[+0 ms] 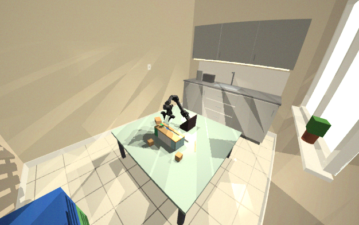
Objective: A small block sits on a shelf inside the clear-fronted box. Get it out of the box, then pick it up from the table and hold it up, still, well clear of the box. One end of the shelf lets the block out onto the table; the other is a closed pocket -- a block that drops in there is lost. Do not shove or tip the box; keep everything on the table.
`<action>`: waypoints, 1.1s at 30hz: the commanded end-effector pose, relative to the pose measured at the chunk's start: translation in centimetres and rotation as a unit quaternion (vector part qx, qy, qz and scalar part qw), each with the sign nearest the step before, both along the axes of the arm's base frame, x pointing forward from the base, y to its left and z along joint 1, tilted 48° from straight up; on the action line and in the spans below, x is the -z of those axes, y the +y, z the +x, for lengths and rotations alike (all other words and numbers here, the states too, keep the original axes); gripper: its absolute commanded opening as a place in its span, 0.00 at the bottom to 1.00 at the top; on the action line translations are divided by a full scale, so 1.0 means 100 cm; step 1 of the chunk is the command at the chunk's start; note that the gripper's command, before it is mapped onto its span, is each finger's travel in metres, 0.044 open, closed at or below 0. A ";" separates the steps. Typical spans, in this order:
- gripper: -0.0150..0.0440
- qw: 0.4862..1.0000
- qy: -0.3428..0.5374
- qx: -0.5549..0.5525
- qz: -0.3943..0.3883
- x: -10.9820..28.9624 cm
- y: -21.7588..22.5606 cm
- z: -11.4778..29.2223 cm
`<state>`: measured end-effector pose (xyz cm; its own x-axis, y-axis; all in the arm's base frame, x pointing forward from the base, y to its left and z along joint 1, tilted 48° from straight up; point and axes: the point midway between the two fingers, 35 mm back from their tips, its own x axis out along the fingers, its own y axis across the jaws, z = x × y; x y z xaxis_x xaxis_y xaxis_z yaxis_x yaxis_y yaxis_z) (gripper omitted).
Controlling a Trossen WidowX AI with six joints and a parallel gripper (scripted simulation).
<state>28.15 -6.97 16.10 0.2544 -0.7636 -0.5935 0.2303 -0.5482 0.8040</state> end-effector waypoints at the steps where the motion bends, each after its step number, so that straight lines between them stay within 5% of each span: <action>1: 0.74 0.980 -0.176 0.070 0.063 -0.006 -0.003 -0.012; 13: 0.74 0.980 -0.175 0.071 0.064 -0.004 -0.005 -0.012; 21: 0.74 0.980 -0.176 0.070 0.062 0.051 -0.075 -0.018; 33: 0.74 0.980 -0.176 0.070 0.062 0.059 -0.083 -0.017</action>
